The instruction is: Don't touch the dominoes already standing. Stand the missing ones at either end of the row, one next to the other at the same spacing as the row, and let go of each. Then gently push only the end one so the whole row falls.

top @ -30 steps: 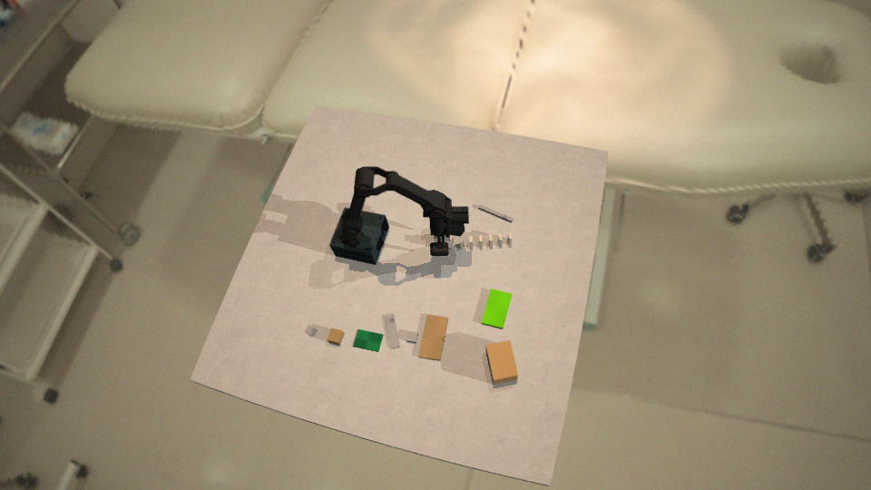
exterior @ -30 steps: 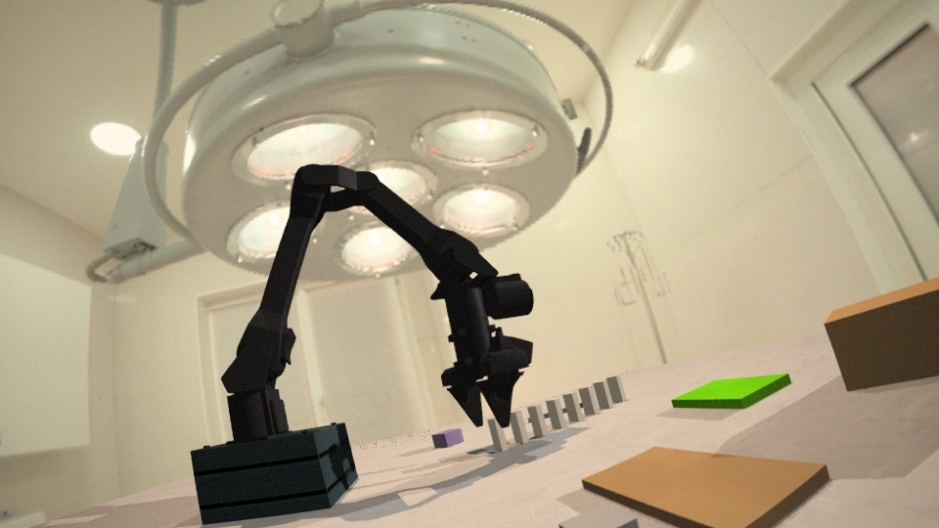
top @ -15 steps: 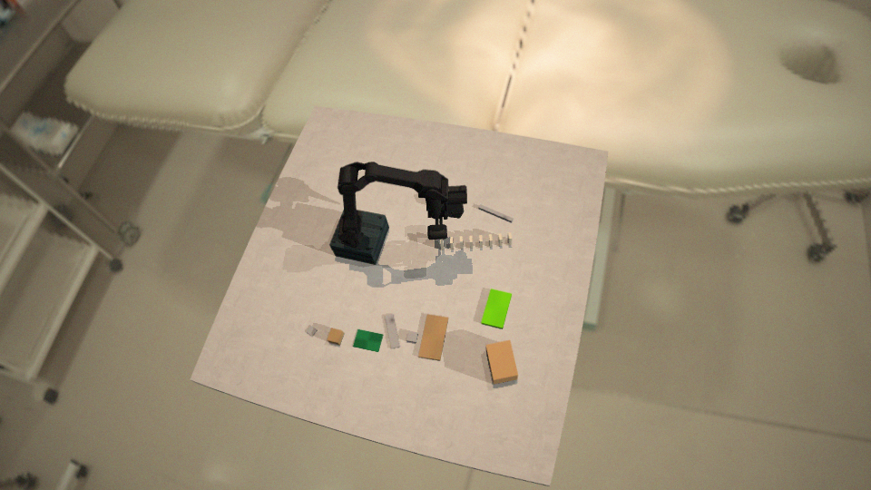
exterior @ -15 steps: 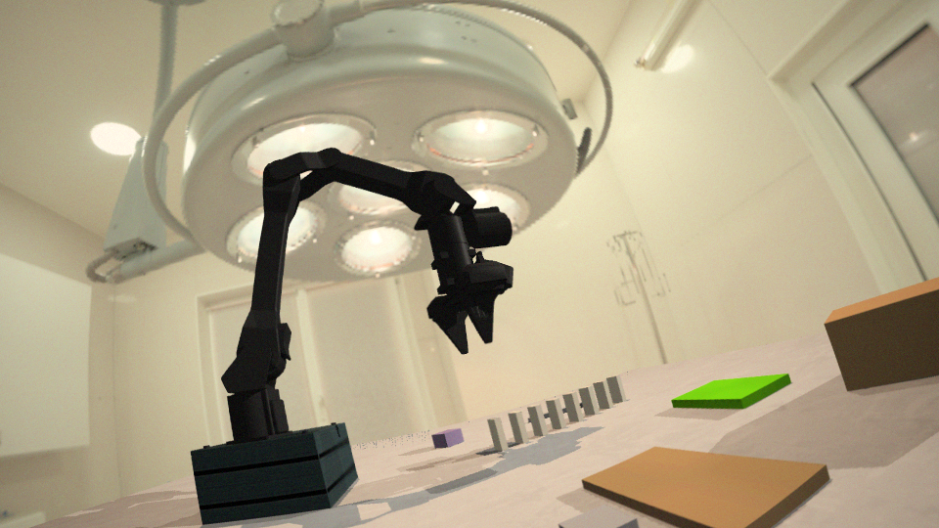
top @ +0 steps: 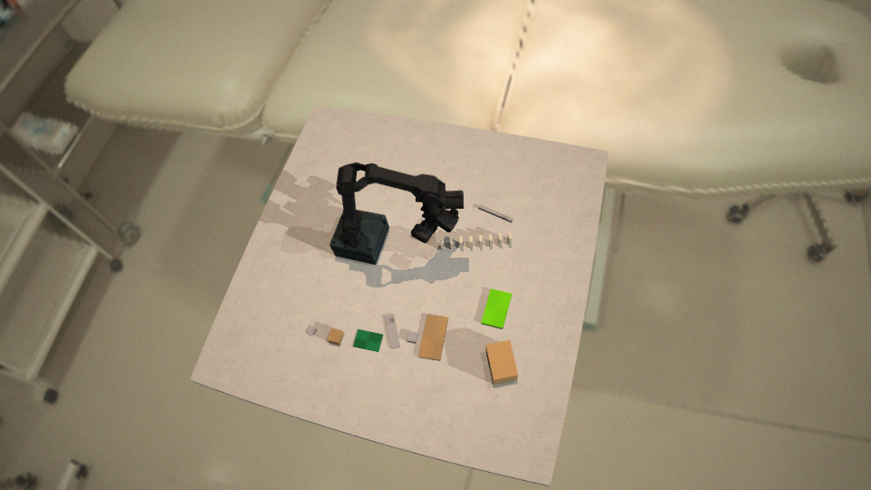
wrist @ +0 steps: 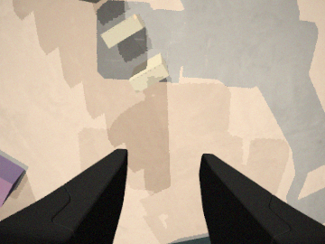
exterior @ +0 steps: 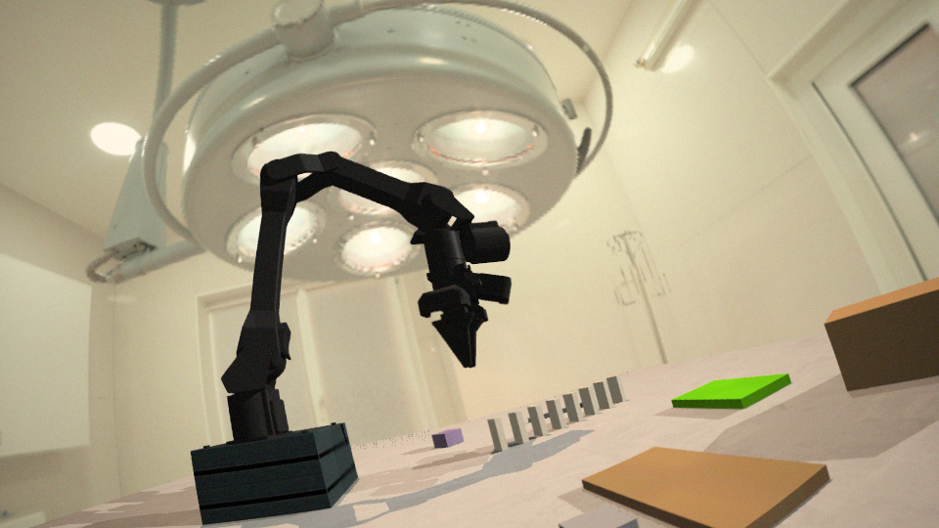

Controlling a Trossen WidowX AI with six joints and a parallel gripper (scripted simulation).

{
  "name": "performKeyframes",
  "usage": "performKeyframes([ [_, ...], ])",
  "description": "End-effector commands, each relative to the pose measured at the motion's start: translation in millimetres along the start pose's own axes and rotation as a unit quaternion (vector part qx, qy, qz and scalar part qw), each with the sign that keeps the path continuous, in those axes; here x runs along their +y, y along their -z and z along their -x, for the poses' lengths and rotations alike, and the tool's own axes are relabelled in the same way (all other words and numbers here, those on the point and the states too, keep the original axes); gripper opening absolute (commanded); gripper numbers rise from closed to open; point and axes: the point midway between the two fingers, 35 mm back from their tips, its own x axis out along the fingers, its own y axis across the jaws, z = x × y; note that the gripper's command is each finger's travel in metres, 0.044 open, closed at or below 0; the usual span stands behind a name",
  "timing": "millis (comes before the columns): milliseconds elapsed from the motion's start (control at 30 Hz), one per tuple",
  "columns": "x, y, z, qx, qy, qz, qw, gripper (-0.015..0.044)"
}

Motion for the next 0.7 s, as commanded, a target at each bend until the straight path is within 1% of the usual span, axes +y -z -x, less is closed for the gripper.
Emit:
performKeyframes([
  [0,-11.2,16.8,-28.6,-0.007,-0.009,-0.407,0.913,0.002],
  [33,-12.5,18.7,-31.9,-0.006,-0.009,-0.432,0.902,0.0],
  [133,-13.5,20.3,-34.5,-0.006,-0.009,-0.472,0.881,0.0],
  [667,-13.5,20.3,-34.5,-0.006,-0.009,-0.472,0.881,0.0],
])
